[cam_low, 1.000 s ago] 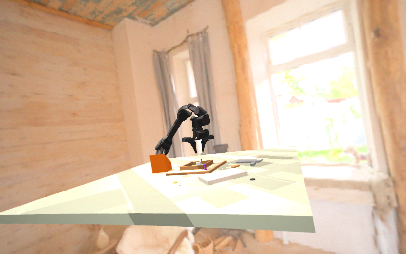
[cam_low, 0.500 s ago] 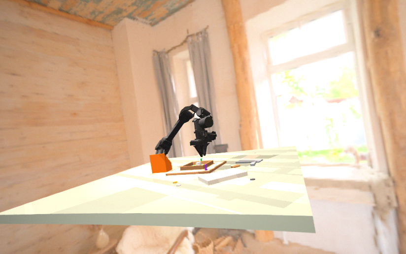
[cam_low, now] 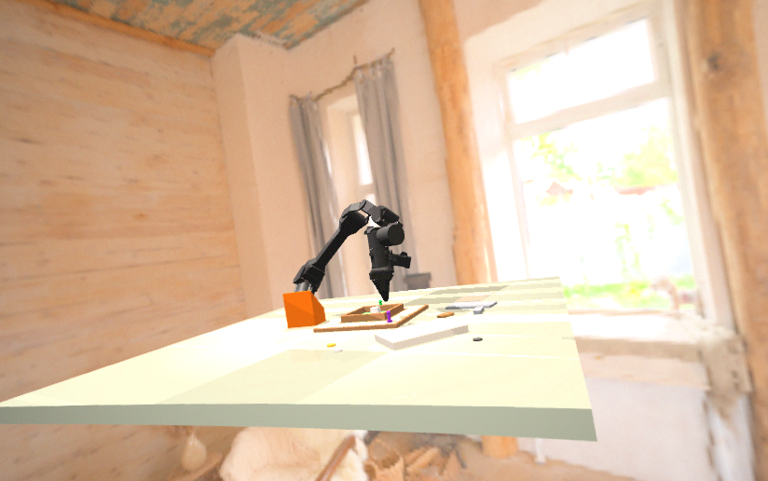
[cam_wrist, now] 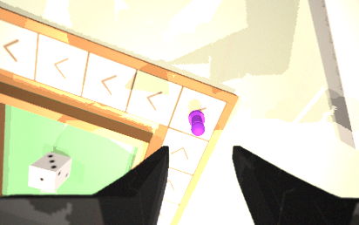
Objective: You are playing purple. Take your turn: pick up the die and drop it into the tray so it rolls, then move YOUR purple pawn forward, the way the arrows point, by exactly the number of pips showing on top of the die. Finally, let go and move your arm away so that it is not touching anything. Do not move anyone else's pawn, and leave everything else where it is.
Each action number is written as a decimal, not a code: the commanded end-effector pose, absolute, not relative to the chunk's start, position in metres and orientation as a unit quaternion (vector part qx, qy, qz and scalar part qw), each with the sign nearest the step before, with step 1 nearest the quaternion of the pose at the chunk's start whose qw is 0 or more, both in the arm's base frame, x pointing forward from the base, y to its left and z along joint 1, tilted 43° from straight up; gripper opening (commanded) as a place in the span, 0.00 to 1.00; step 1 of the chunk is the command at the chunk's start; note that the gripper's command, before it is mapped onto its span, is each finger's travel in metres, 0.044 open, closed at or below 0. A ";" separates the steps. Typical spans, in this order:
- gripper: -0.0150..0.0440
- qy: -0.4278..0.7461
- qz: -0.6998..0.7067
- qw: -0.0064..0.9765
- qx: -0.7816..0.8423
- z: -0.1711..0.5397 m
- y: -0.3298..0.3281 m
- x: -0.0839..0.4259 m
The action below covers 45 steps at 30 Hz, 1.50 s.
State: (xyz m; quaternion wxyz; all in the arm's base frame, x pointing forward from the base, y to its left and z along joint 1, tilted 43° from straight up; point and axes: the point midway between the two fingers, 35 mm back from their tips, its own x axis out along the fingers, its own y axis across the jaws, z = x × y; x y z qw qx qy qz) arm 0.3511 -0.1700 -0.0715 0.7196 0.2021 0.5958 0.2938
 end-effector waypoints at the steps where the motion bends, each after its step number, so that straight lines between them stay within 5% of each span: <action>1: 0.59 0.594 0.298 0.720 0.201 -0.081 -0.161 0.353; 32: 0.59 0.593 0.298 0.720 0.201 -0.112 -0.133 0.358; 38: 0.33 0.593 0.298 0.720 0.201 -0.112 -0.133 0.358; 45: 0.25 0.593 0.298 0.720 0.201 -0.112 -0.133 0.358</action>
